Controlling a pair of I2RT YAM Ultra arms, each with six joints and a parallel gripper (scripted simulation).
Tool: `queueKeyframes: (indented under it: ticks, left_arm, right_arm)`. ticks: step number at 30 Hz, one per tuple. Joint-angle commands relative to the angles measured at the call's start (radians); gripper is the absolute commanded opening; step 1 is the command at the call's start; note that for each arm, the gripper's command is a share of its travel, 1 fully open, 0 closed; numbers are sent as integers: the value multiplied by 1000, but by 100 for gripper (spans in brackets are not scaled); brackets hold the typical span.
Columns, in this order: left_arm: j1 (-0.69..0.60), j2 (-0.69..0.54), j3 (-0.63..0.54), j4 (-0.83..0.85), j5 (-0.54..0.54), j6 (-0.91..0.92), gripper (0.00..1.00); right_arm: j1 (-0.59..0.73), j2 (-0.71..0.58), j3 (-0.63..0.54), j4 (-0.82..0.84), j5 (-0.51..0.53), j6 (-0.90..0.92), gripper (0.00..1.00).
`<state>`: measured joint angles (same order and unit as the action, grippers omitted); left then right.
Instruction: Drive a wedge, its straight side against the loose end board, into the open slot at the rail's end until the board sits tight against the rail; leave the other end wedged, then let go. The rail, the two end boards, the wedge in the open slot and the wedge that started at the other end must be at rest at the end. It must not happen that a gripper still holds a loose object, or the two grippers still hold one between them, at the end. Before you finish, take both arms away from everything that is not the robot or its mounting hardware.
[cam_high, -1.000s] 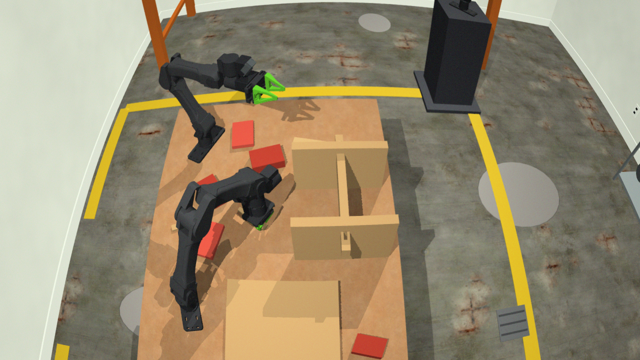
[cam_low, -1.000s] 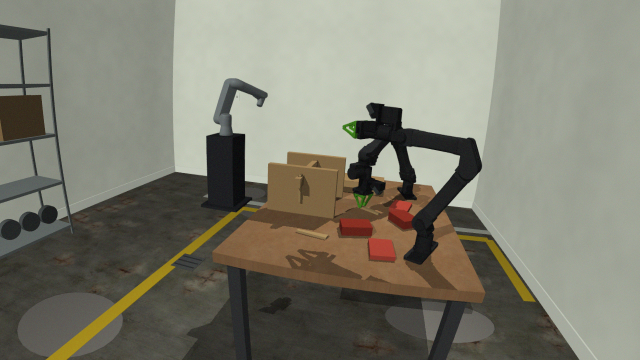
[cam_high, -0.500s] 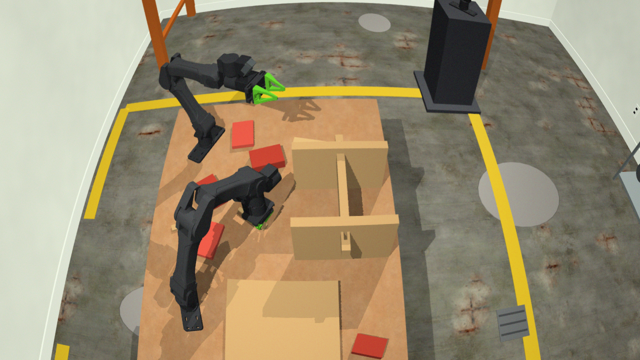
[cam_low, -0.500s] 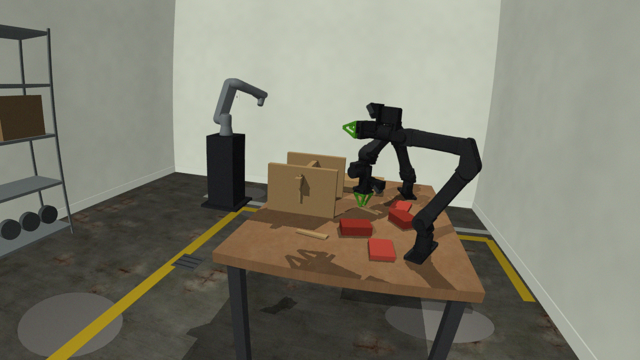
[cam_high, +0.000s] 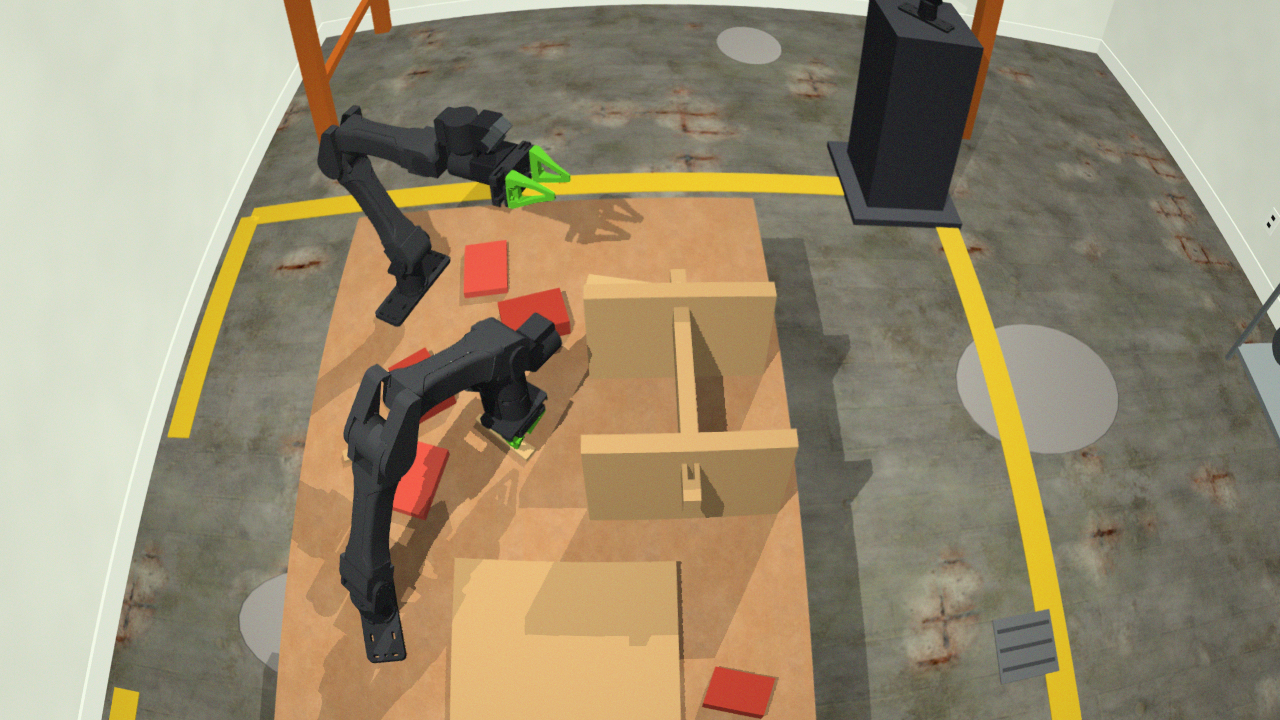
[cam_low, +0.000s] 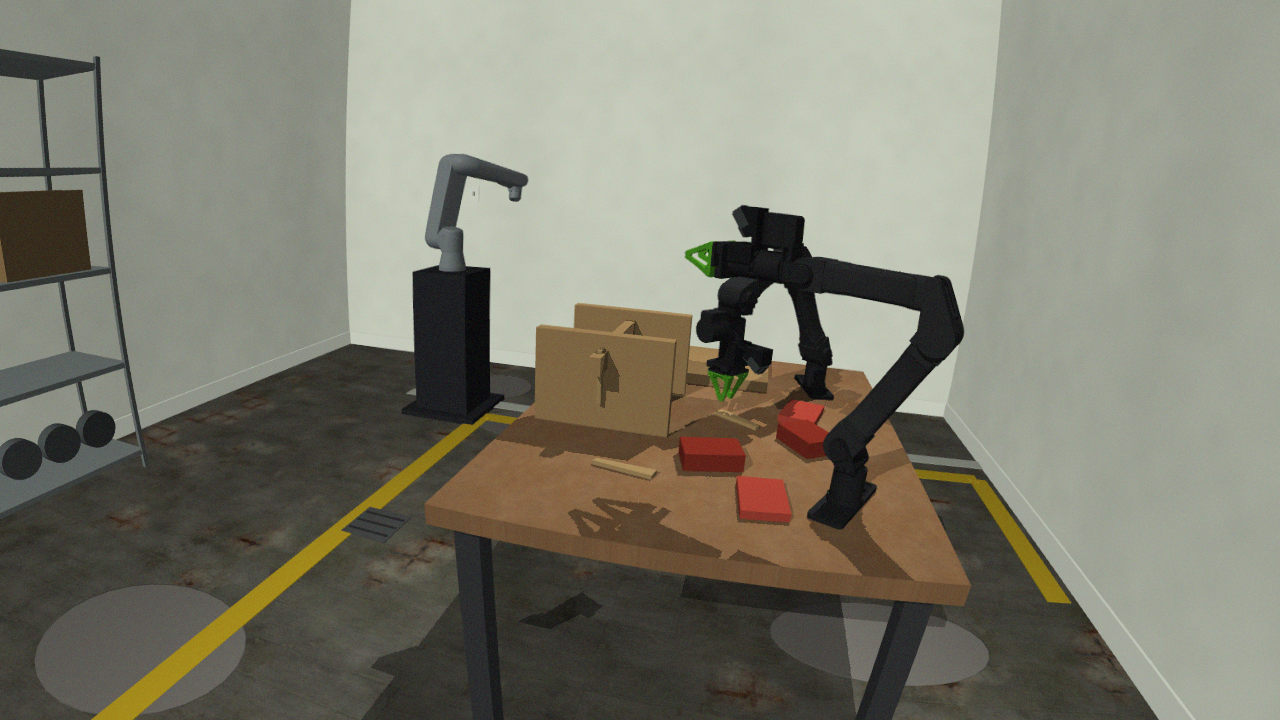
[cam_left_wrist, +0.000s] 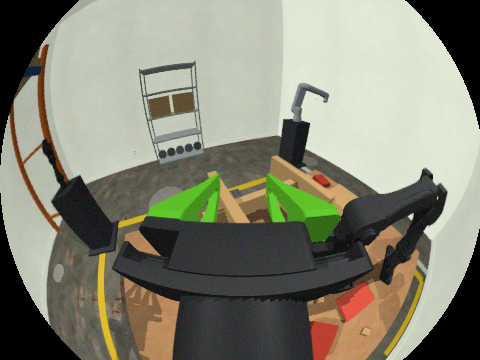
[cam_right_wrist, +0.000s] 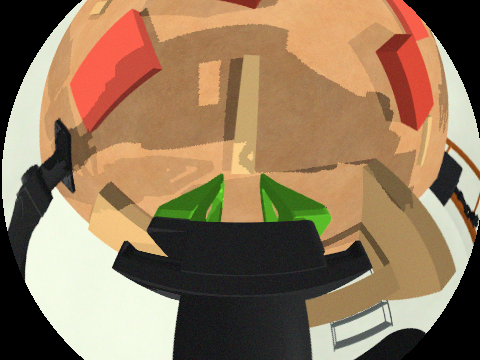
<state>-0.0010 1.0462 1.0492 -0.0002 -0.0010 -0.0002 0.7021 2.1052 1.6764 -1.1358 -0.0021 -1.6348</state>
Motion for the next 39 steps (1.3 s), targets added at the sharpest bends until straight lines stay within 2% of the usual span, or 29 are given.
queueKeyframes:
  ticks: [1, 3, 6, 8, 11, 12, 28, 39]
  left_arm:
    - [-9, 11, 47, 24, -5, -2, 46]
    - [-9, 11, 47, 24, -5, -2, 46]
    - [-9, 11, 47, 24, -5, -2, 46]
    - [-9, 11, 47, 24, -5, -2, 46]
    - [-9, 11, 47, 24, -5, -2, 46]
    - [-9, 11, 47, 24, -5, -2, 46]
    - [-9, 11, 47, 24, -5, -2, 46]
    - [-9, 11, 47, 24, -5, -2, 46]
  right_arm:
    - [-11, -30, 70, -90, -7, 2, 36]
    - [-9, -6, 84, -84, -7, 2, 36]
    - [-4, -13, 12, -66, -7, 4, 36]
    - [-4, -13, 12, -66, -7, 4, 36]
    - [-3, -15, 78, -62, -7, 2, 36]
    - [-3, -22, 51, -62, -7, 3, 42]
    - [-3, -22, 52, -61, -7, 3, 42]
    - [-1, -15, 33, -61, -8, 510, 42]
